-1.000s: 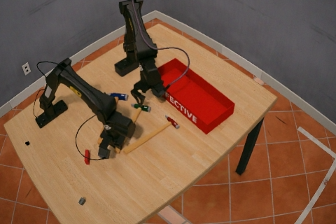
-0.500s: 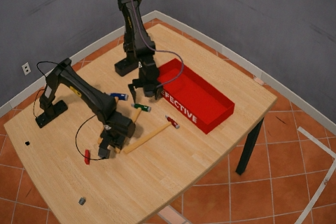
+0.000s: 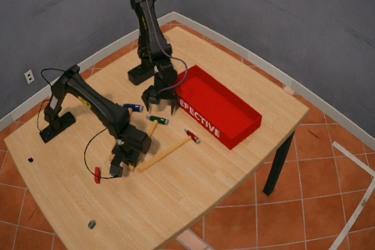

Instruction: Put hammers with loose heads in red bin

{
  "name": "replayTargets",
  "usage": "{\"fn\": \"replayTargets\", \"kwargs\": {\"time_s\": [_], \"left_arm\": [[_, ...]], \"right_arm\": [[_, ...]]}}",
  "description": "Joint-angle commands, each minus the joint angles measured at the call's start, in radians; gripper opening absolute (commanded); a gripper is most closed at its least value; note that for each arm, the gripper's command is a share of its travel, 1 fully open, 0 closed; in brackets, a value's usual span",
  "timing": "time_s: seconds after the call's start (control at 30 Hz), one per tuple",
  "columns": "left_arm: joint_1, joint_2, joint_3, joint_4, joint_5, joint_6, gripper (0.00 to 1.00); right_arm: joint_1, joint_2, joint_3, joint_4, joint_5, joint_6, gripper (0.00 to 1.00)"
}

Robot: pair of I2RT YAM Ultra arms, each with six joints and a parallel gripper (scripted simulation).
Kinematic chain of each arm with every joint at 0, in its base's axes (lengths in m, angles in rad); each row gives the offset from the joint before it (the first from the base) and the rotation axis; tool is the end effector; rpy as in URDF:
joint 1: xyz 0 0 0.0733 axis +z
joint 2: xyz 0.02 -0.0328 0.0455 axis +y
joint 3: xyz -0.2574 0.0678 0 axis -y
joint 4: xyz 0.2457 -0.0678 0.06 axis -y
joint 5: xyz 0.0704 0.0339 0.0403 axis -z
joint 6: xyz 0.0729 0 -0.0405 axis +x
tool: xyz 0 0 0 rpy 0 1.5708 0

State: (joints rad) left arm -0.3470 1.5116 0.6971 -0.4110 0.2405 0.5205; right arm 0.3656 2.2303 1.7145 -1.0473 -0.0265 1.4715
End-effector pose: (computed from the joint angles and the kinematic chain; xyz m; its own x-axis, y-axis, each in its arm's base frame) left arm 0.2433 -0.1053 0.1053 -0.5657 0.7182 -0.4051 0.7924 0.6095 -0.0261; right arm 0.3930 0.1537 0.1100 -0.4484 0.8935 0.0256 0.8938 0.4483 0.0103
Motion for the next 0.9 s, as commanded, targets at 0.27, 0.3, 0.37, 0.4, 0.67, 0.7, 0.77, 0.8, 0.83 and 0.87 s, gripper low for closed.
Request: {"fn": "replayTargets", "kwargs": {"time_s": [0.27, 0.3, 0.37, 0.4, 0.67, 0.7, 0.77, 0.8, 0.83, 0.87], "left_arm": [[0.038, -0.057, -0.066, 0.071, 0.063, 0.184, 1.00], [0.038, -0.058, -0.066, 0.071, 0.063, 0.184, 1.00], [0.039, -0.058, -0.059, 0.071, 0.063, 0.185, 1.00], [0.039, -0.058, -0.059, 0.071, 0.064, 0.185, 1.00], [0.033, -0.048, -0.055, 0.071, 0.064, 0.185, 1.00], [0.033, -0.048, -0.055, 0.071, 0.064, 0.185, 1.00], [0.033, -0.048, -0.055, 0.071, 0.064, 0.185, 1.00], [0.033, -0.048, -0.055, 0.071, 0.064, 0.185, 1.00], [0.033, -0.048, -0.055, 0.071, 0.064, 0.185, 1.00], [0.033, -0.048, -0.055, 0.071, 0.064, 0.185, 1.00]], "right_arm": [[-0.006, 0.000, 0.004, -0.008, 0.028, -0.003, 0.21], [-0.006, 0.000, 0.004, -0.008, 0.028, -0.003, 0.21], [-0.006, 0.000, 0.004, -0.008, 0.028, -0.003, 0.21], [-0.006, 0.000, 0.004, -0.008, 0.028, -0.003, 0.21], [-0.006, 0.000, 0.004, -0.008, 0.028, -0.003, 0.21], [-0.006, 0.000, 0.004, -0.008, 0.028, -0.003, 0.21], [-0.006, 0.000, 0.004, -0.008, 0.028, -0.003, 0.32], [-0.006, 0.000, 0.004, -0.008, 0.028, -0.003, 0.39], [-0.011, 0.006, -0.001, -0.006, 0.028, -0.003, 0.50], [-0.011, -0.016, -0.010, -0.001, 0.037, -0.002, 0.52]]}}
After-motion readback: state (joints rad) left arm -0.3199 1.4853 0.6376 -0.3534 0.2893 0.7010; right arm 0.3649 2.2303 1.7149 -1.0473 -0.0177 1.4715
